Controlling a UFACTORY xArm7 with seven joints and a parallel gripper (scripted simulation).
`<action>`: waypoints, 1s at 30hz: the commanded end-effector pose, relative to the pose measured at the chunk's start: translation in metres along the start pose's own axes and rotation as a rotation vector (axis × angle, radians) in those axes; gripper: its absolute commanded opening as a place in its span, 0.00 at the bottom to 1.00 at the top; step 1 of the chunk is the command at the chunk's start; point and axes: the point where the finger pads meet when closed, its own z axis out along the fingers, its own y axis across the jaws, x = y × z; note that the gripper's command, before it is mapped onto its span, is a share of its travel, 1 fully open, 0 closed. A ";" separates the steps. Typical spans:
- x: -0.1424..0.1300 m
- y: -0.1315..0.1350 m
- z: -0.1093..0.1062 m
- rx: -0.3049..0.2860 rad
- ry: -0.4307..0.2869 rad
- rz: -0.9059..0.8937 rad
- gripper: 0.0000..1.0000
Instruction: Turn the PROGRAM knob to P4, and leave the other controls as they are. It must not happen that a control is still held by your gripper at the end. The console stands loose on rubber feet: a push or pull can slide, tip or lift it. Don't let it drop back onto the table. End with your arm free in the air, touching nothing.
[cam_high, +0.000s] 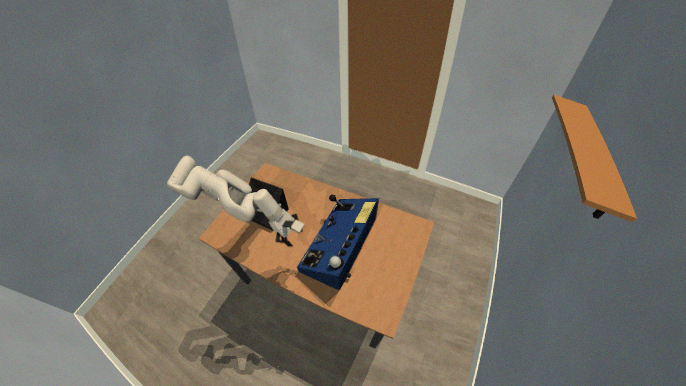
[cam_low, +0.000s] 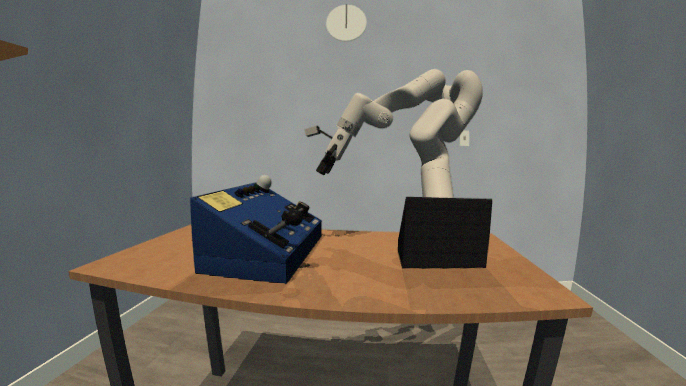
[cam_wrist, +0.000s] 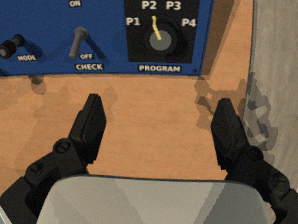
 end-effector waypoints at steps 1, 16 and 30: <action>0.009 0.001 -0.001 0.000 0.004 0.000 1.00; 0.083 0.012 -0.001 0.000 0.004 0.000 1.00; 0.124 0.018 -0.001 0.000 0.004 0.000 1.00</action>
